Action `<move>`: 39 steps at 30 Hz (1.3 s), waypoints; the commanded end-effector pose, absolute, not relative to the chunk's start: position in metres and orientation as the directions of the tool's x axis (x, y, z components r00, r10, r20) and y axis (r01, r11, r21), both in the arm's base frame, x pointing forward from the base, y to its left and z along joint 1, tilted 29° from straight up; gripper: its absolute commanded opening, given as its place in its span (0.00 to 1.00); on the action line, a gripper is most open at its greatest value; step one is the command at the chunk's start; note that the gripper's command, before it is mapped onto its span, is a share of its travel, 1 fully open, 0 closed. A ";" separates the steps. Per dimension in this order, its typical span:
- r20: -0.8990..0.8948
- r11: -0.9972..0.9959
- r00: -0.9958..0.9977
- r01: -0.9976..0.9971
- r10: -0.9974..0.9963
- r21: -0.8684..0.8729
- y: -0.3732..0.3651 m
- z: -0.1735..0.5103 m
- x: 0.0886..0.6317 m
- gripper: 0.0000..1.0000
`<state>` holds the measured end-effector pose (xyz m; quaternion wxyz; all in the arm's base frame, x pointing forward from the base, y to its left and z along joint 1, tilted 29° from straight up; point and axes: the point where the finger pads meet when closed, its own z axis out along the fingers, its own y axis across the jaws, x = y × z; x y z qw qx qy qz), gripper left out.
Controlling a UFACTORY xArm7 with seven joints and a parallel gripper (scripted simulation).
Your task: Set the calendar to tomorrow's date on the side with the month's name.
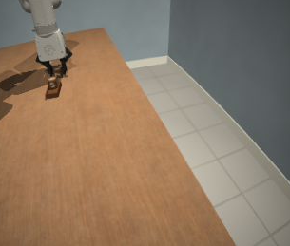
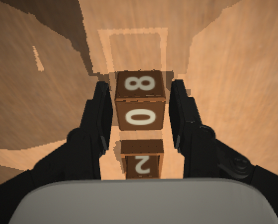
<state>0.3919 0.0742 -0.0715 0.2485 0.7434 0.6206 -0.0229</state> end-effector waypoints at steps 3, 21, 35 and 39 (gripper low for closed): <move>-0.340 -0.106 0.228 0.934 0.912 0.342 0.076 -0.071 0.392 0.49; -0.340 -0.106 0.228 0.934 0.912 0.342 0.076 -0.071 0.392 0.29; -0.340 -0.106 0.228 0.934 0.912 0.342 0.076 -0.071 0.392 0.29; -0.340 -0.106 0.228 0.934 0.912 0.342 0.076 -0.071 0.392 0.29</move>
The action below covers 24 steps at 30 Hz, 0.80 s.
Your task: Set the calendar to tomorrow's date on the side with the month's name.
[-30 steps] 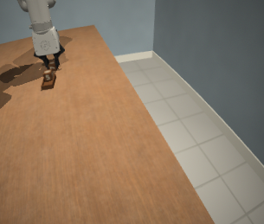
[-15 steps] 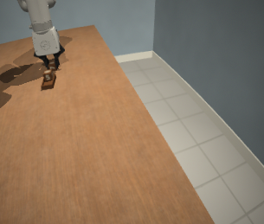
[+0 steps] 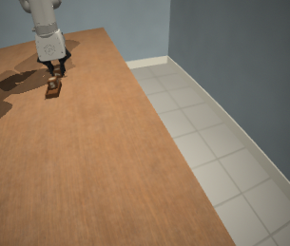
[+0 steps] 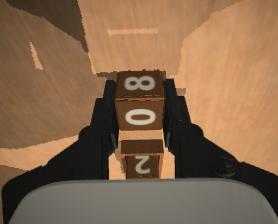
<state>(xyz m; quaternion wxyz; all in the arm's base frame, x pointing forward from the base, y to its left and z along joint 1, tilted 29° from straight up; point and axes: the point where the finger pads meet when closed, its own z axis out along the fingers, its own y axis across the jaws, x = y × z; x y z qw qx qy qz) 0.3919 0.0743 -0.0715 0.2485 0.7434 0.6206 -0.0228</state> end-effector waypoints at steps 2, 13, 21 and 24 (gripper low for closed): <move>-0.340 -0.106 0.228 0.934 0.912 0.342 0.076 -0.070 0.392 0.29; -0.340 -0.106 0.228 0.934 0.912 0.342 0.093 -0.032 0.380 0.29; -0.340 -0.106 0.228 0.934 0.912 0.342 0.113 0.011 0.367 0.29; -0.340 -0.106 0.228 0.934 0.912 0.342 0.115 0.016 0.365 0.29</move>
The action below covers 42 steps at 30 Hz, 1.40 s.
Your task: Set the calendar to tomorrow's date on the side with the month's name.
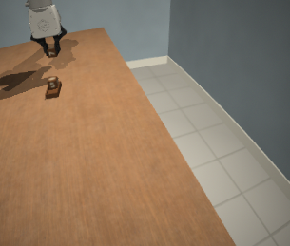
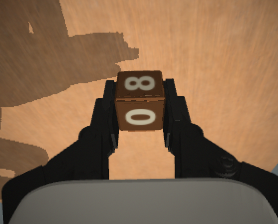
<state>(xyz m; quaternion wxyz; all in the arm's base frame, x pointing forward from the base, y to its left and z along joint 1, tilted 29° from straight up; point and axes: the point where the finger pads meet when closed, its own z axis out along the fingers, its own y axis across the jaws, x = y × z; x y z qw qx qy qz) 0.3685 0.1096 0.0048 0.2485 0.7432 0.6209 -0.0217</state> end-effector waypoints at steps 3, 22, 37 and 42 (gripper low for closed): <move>-0.340 -0.106 0.228 0.934 0.912 0.342 0.115 0.017 0.365 0.29; -0.342 -0.105 0.229 0.934 0.911 0.343 0.010 0.066 0.337 0.29; -0.340 -0.106 0.228 0.934 0.912 0.342 0.003 0.069 0.333 0.29; -0.340 -0.106 0.228 0.934 0.912 0.342 0.002 0.066 0.334 0.29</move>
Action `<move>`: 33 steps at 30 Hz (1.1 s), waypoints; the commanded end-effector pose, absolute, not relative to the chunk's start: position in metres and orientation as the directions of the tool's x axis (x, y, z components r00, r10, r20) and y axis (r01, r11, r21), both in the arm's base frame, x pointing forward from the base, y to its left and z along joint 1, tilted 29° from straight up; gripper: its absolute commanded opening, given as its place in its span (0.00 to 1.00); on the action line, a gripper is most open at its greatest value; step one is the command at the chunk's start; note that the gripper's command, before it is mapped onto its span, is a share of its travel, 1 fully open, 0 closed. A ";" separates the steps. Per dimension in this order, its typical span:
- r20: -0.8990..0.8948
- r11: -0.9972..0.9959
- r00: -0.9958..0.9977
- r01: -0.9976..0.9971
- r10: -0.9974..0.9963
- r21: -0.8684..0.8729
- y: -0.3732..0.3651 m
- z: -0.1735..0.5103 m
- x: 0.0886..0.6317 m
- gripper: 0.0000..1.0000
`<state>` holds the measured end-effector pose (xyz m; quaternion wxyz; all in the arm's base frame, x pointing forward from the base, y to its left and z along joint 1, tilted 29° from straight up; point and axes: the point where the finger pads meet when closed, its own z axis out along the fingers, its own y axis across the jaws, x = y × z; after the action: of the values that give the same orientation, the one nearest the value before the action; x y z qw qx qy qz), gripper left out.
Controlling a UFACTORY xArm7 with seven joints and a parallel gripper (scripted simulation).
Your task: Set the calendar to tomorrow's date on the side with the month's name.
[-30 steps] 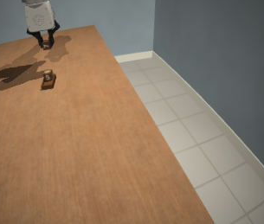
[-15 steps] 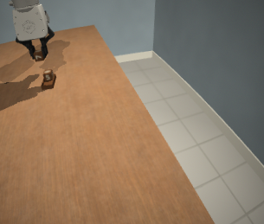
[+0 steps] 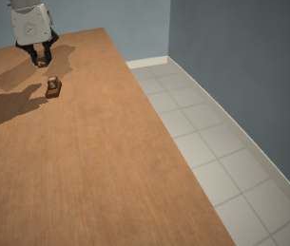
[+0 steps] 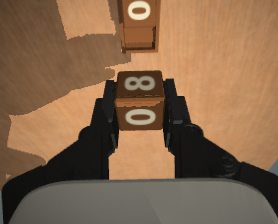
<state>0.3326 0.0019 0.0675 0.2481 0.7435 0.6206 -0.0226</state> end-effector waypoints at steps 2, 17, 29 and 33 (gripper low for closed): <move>-0.340 -0.106 0.228 0.934 0.912 0.342 0.001 0.064 0.334 0.29; -0.340 -0.106 0.228 0.934 0.912 0.342 -0.014 0.032 0.345 0.29; -0.340 -0.106 0.228 0.934 0.912 0.342 -0.022 0.015 0.350 0.29; -0.340 -0.106 0.228 0.934 0.912 0.342 -0.023 0.013 0.351 0.29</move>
<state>0.3498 -0.0229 0.0143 0.2478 0.7436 0.6206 -0.0229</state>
